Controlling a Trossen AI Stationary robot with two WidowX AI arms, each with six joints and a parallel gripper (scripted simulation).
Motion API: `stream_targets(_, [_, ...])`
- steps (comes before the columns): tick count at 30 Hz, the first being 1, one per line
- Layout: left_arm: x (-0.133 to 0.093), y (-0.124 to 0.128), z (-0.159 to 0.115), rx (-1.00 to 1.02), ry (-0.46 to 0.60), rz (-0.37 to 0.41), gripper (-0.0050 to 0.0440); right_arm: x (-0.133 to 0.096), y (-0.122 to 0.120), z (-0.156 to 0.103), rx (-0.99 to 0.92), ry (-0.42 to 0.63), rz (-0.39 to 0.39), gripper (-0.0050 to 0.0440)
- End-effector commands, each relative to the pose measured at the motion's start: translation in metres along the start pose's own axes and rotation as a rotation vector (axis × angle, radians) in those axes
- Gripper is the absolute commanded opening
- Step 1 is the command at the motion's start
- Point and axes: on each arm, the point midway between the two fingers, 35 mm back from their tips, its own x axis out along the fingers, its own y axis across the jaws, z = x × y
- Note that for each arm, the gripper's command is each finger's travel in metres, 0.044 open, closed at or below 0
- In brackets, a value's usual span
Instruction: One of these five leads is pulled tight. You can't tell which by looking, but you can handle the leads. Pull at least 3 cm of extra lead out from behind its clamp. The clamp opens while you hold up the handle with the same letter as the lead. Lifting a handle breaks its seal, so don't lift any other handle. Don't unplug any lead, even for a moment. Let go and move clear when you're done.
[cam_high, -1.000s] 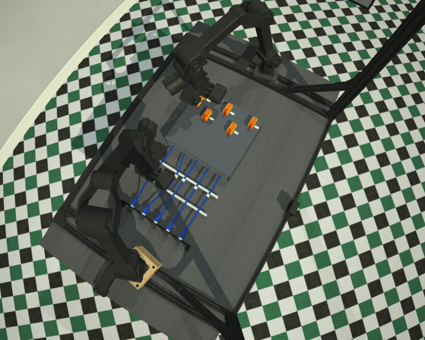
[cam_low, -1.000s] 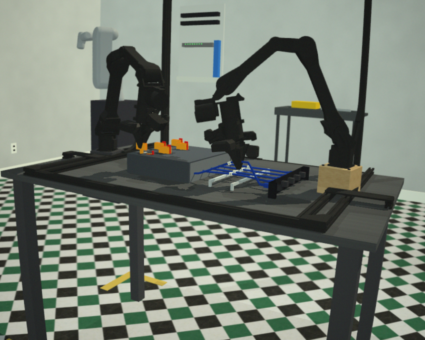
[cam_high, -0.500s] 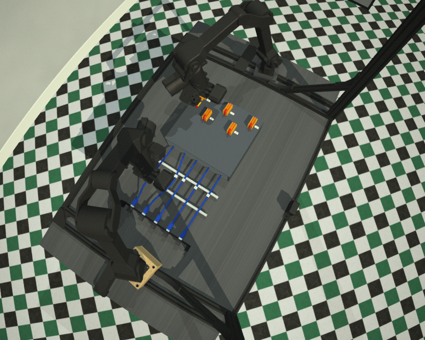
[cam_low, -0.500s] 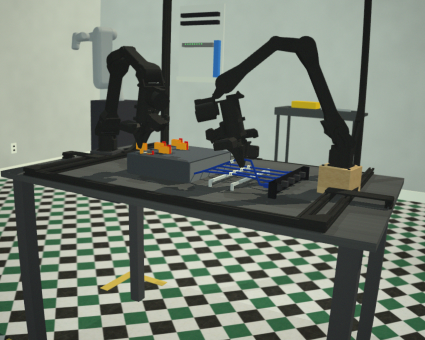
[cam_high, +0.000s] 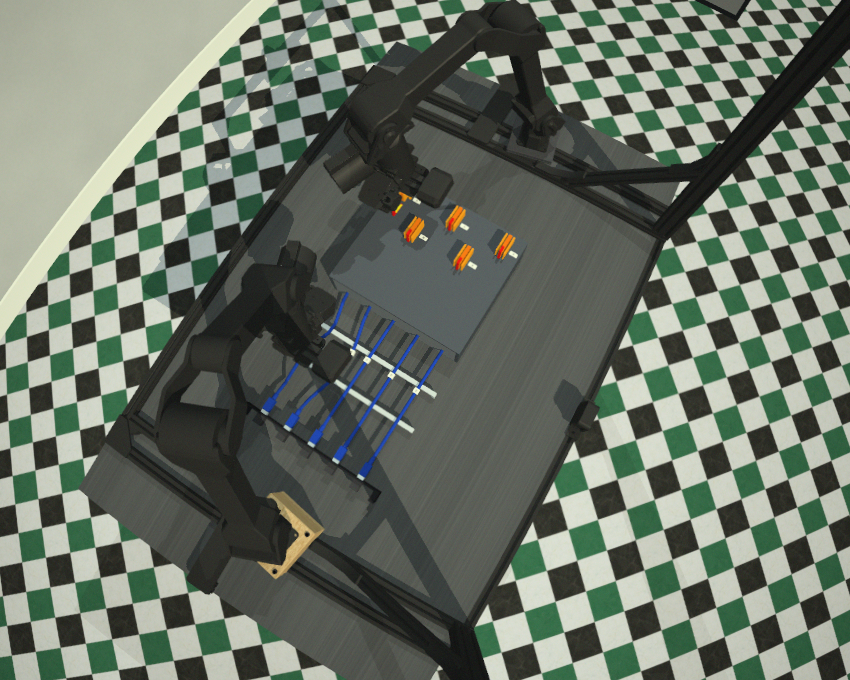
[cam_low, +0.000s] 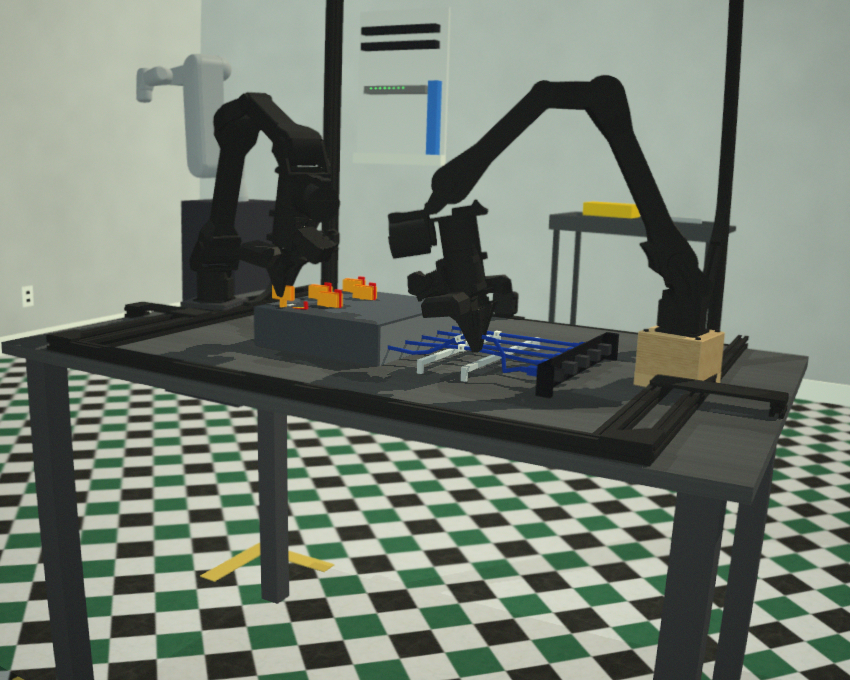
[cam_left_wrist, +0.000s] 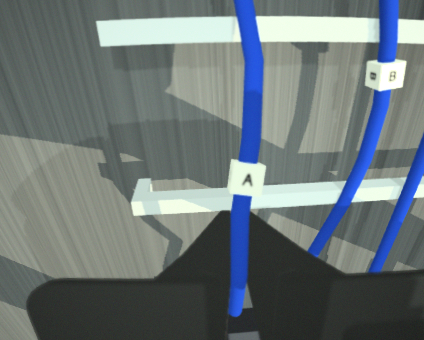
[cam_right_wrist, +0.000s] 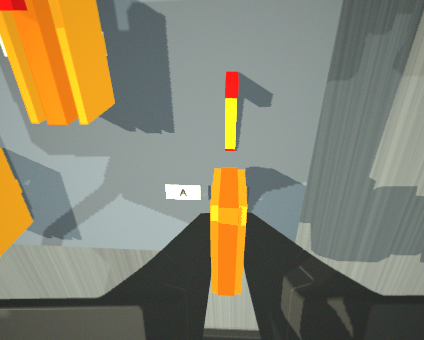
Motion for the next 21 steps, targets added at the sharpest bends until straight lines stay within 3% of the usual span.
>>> stream_targets(1, [0.012, 0.001, -0.001, -0.004, 0.015, -0.003, -0.005, -0.019, 0.0, -0.001, 0.001, -0.034, -0.015, -0.005])
stream_targets(9, [0.012, 0.001, -0.001, -0.004, 0.015, -0.003, -0.005, -0.019, 0.0, -0.001, 0.001, -0.034, -0.015, -0.005])
stream_targets(10, [0.004, 0.001, 0.003, 0.0, -0.011, 0.005, -0.005, -0.008, -0.001, 0.001, 0.001, -0.026, -0.012, -0.005])
stream_targets(21, [0.004, 0.001, 0.003, 0.0, -0.011, 0.005, -0.005, -0.001, -0.001, 0.002, 0.001, -0.026, -0.012, -0.005])
